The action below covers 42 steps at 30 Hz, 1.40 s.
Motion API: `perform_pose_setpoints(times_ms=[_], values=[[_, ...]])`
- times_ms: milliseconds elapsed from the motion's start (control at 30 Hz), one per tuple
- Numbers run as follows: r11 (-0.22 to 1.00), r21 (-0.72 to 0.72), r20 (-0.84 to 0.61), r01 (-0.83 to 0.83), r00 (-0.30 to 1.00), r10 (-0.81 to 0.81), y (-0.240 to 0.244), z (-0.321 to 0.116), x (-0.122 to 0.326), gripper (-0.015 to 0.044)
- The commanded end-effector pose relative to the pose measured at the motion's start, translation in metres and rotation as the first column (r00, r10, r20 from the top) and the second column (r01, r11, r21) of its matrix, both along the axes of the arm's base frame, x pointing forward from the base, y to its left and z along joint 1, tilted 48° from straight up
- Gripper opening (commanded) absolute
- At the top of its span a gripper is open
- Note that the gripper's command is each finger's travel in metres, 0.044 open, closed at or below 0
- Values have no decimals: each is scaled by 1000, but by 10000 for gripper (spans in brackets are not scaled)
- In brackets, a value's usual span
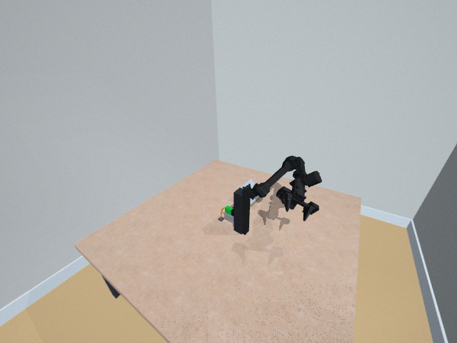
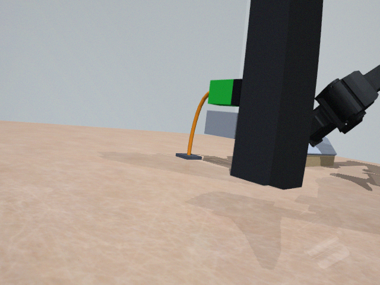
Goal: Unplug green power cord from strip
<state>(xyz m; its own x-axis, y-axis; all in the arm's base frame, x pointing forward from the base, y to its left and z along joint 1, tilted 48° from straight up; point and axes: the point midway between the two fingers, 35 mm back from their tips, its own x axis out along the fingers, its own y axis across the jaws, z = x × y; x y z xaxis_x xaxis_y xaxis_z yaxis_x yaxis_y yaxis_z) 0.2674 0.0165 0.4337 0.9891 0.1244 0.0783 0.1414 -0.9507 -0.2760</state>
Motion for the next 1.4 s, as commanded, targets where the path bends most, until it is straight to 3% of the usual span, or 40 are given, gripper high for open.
perform_pose_setpoints(times_ms=[0, 100, 267, 433, 667, 733, 1000, 1367], values=[[1000, 5, -2, 1, 1000, -1, 0, 0, 0, 374], [997, 77, -33, 13, 999, -10, -5, -5, 7, 295], [937, 339, -142, 87, 989, -41, -23, -23, 29, 164], [737, 636, -272, 230, 960, -65, -50, -50, 56, 160], [269, 864, -430, 426, 901, -45, -91, -94, 90, 160], [202, 873, -446, 444, 894, -39, -96, -99, 93, 160], [-264, 813, -544, 520, 839, -22, -140, -139, 104, 160], [-793, 474, -634, 383, 774, -5, -199, -194, 100, 160]])
